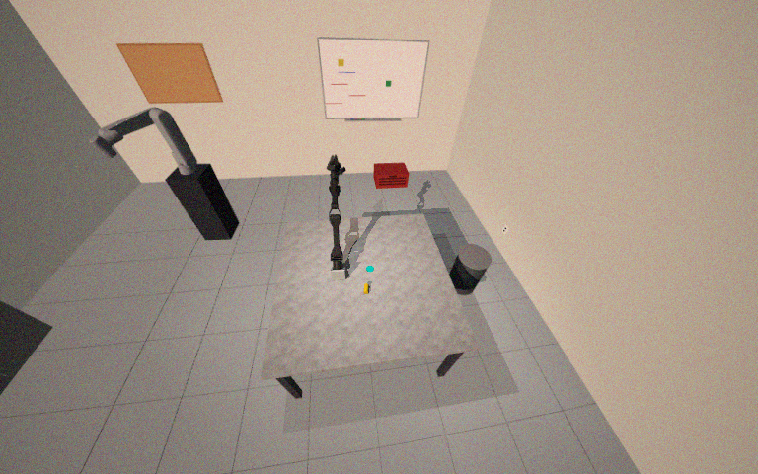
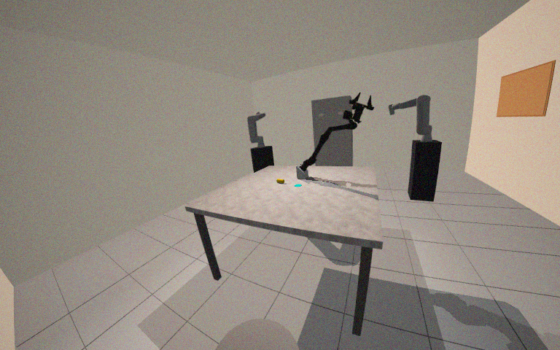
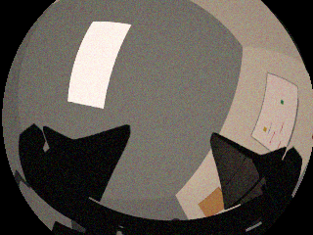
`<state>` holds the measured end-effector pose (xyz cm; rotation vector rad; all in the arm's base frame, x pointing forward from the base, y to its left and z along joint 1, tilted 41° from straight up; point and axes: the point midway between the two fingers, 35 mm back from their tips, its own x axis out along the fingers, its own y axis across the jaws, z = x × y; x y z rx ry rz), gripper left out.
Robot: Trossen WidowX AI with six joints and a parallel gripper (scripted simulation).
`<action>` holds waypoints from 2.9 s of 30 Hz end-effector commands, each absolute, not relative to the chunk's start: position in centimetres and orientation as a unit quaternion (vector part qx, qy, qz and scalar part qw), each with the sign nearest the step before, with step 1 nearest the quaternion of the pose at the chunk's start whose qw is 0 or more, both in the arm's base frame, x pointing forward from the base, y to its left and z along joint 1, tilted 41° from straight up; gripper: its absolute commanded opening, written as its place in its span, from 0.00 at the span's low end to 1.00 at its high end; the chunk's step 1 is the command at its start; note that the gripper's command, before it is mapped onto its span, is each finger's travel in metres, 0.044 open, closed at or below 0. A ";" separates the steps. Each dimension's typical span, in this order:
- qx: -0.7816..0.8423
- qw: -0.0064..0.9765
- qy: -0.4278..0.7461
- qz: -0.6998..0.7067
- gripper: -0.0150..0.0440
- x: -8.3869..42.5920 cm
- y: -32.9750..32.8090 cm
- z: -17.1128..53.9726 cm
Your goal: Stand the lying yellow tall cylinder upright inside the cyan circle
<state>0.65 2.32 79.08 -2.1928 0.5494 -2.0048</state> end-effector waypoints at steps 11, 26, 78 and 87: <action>-0.703 -0.110 0.218 -0.668 0.78 1.7 8.1 79.1; -0.616 -0.379 0.271 -0.635 0.78 6.2 18.3 77.2; 0.010 -0.921 0.175 -0.347 0.78 39.3 29.4 52.5; 0.122 -0.938 0.111 -0.305 0.78 44.5 26.3 46.4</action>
